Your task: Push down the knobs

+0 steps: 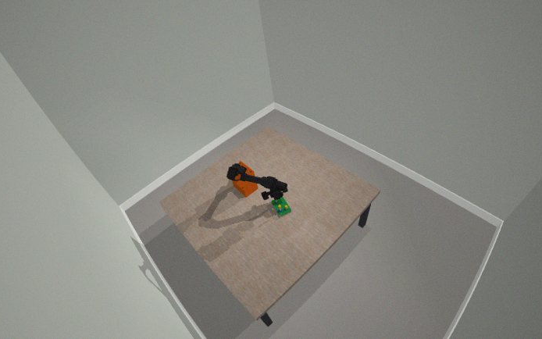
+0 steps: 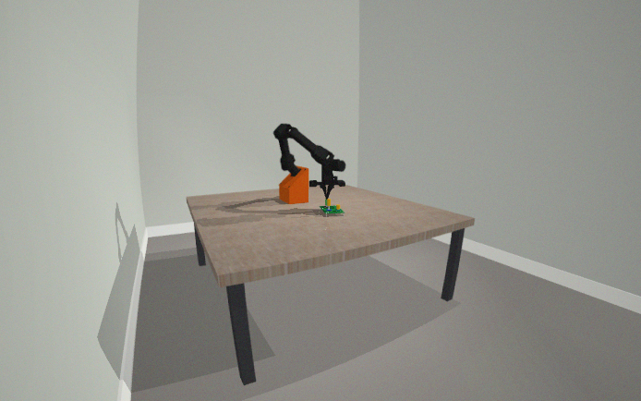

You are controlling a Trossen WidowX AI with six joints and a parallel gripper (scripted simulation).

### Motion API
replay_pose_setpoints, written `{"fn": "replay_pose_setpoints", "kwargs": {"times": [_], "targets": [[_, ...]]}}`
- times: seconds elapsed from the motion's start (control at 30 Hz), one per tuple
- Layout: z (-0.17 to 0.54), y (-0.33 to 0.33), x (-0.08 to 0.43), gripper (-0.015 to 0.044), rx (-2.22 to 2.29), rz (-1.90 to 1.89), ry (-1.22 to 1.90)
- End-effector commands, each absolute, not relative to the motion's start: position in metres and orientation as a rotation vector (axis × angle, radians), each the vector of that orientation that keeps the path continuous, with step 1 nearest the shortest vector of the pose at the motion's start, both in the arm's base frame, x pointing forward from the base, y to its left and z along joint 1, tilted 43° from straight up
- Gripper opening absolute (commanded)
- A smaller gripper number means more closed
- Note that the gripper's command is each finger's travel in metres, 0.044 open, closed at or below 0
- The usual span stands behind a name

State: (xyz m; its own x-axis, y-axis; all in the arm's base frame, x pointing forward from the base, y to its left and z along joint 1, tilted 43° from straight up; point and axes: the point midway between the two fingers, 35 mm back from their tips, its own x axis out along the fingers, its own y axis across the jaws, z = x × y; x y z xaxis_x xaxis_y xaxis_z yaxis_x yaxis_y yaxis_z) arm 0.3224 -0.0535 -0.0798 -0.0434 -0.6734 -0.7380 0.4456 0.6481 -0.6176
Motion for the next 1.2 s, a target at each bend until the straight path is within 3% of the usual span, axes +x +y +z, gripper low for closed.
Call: {"fn": "replay_pose_setpoints", "kwargs": {"times": [0.0, 1.1, 1.17], "targets": [[-0.084, -0.059, 0.322, 0.0000, -0.210, -0.927, 1.334], [-0.065, -0.041, 0.324, 0.0000, -0.209, -0.926, 1.334], [-0.071, -0.045, 0.320, 0.0053, -0.224, -0.928, 1.348]]}}
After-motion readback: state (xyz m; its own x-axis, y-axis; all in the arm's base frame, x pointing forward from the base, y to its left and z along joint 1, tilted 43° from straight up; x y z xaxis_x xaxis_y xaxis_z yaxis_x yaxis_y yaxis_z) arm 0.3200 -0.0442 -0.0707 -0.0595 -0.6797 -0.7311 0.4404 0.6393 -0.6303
